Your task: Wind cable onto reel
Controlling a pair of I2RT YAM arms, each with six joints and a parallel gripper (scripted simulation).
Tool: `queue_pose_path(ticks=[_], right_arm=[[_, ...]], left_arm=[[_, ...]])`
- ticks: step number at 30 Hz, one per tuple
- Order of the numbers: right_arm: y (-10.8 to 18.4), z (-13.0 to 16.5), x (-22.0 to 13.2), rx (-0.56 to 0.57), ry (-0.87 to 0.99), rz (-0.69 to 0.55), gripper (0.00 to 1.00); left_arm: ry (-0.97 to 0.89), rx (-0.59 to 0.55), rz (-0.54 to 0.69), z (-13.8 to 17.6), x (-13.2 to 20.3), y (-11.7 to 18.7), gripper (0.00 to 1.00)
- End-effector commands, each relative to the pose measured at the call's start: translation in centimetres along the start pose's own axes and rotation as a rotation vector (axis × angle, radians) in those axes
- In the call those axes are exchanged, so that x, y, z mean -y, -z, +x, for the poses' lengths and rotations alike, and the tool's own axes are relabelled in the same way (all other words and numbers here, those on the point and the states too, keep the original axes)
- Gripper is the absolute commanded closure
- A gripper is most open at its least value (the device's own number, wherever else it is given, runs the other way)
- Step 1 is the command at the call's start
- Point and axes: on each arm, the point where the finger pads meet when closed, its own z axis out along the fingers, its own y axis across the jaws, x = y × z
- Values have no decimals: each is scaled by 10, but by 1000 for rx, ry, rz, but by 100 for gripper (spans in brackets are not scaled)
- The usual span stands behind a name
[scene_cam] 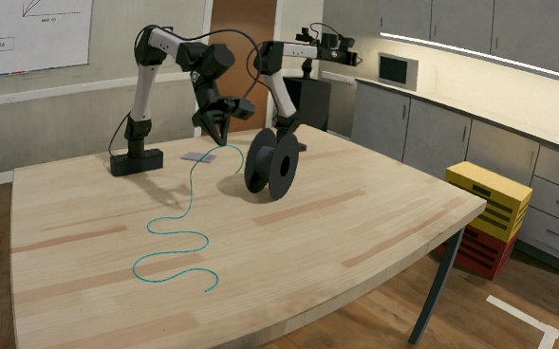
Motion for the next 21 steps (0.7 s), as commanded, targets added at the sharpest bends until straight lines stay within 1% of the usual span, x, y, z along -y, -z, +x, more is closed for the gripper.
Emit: queue_pose_path(ticks=[1, 4, 5, 10, 13, 21], right_arm=[[5, 3, 1, 5, 1, 14, 100], [5, 3, 1, 5, 1, 14, 100], [9, 3, 7, 5, 0, 28, 100], [13, 2, 14, 7, 0, 36, 100], [10, 2, 9, 6, 1, 21, 100], [10, 1, 9, 6, 1, 22, 100]], left_arm=[[9, 92, -8, -34, -2, 10, 25], [9, 92, -8, -34, -2, 10, 25], [9, 92, -8, -34, -2, 10, 25], [9, 92, -8, -34, -2, 10, 25], [9, 92, -8, -34, -2, 10, 25], [9, 92, -8, -34, -2, 10, 25]])
